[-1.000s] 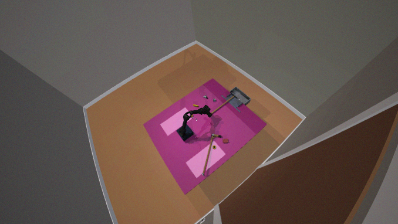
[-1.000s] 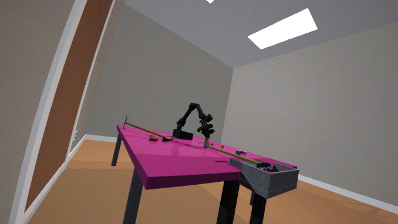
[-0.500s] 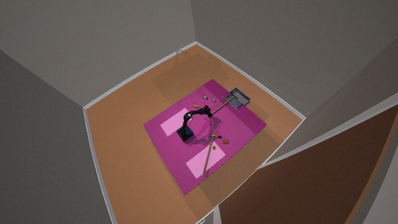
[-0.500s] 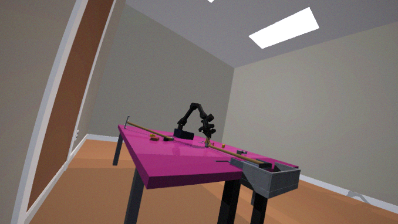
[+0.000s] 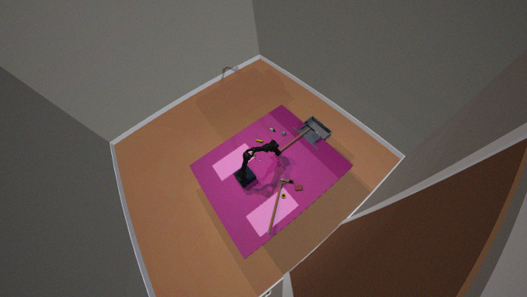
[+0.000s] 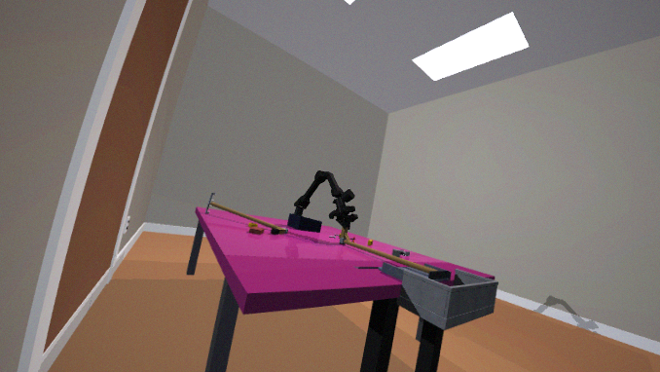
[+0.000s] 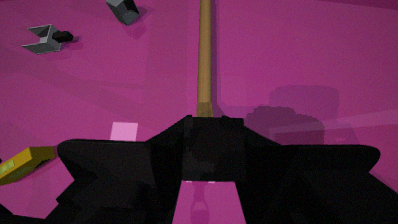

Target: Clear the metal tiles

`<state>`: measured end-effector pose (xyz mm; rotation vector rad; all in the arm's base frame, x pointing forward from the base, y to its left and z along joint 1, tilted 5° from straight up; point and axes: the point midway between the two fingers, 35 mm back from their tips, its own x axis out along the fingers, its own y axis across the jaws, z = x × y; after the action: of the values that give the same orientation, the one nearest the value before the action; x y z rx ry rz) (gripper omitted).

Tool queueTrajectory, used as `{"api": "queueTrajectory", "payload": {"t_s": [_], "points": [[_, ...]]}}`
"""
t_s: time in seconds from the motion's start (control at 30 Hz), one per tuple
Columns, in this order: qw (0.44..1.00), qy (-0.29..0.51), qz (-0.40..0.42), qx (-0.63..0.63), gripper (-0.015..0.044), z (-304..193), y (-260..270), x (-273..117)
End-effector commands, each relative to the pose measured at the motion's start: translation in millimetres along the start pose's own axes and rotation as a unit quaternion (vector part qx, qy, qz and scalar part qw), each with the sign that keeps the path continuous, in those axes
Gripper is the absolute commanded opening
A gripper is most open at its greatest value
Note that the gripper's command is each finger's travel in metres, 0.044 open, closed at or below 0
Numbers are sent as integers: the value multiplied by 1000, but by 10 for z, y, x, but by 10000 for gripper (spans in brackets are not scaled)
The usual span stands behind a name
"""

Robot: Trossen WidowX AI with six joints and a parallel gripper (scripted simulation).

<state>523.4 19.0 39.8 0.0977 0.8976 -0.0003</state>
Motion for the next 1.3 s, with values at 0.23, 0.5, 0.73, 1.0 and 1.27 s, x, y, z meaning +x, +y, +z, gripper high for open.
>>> {"api": "queueTrajectory", "payload": {"t_s": [0.23,0.5,0.73,1.0,1.27], "points": [[1000,-1,0,0,0,-58,17,-100],[1000,-2,0,0,0,-108,25,-163],[1000,-2,1,0,0,-154,31,-217],[1000,-2,1,0,0,-208,38,-278],[1000,-2,1,-1,0,-264,45,-339]]}}
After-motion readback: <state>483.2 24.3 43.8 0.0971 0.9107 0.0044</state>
